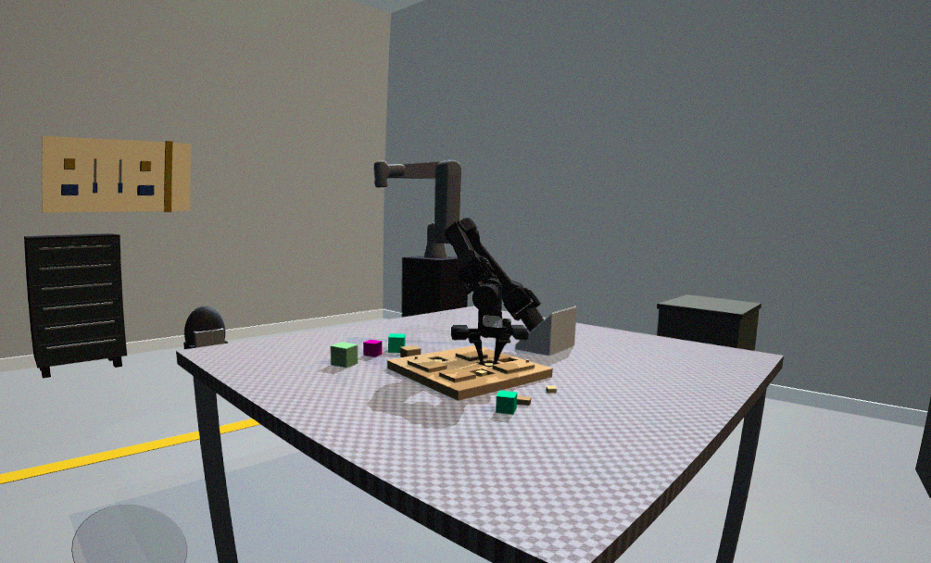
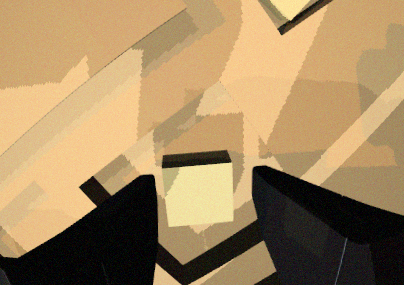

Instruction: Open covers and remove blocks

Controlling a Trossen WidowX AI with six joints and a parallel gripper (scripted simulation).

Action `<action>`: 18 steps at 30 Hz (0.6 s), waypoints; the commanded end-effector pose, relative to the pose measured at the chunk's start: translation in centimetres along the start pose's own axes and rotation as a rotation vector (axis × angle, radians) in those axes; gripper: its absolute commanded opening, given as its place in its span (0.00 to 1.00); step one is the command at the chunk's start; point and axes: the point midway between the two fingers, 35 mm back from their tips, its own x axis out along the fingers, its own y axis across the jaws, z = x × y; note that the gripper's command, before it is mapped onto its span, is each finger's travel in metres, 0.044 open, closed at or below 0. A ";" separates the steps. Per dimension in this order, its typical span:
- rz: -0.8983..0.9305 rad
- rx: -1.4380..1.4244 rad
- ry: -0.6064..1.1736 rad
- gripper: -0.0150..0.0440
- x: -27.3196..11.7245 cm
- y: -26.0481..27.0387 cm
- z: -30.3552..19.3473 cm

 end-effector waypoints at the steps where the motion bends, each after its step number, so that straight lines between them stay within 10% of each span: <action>1: -0.005 -0.011 0.006 0.50 0.3 0.1 -0.2; 18: 0.000 -0.002 0.002 0.39 0.2 0.1 -0.1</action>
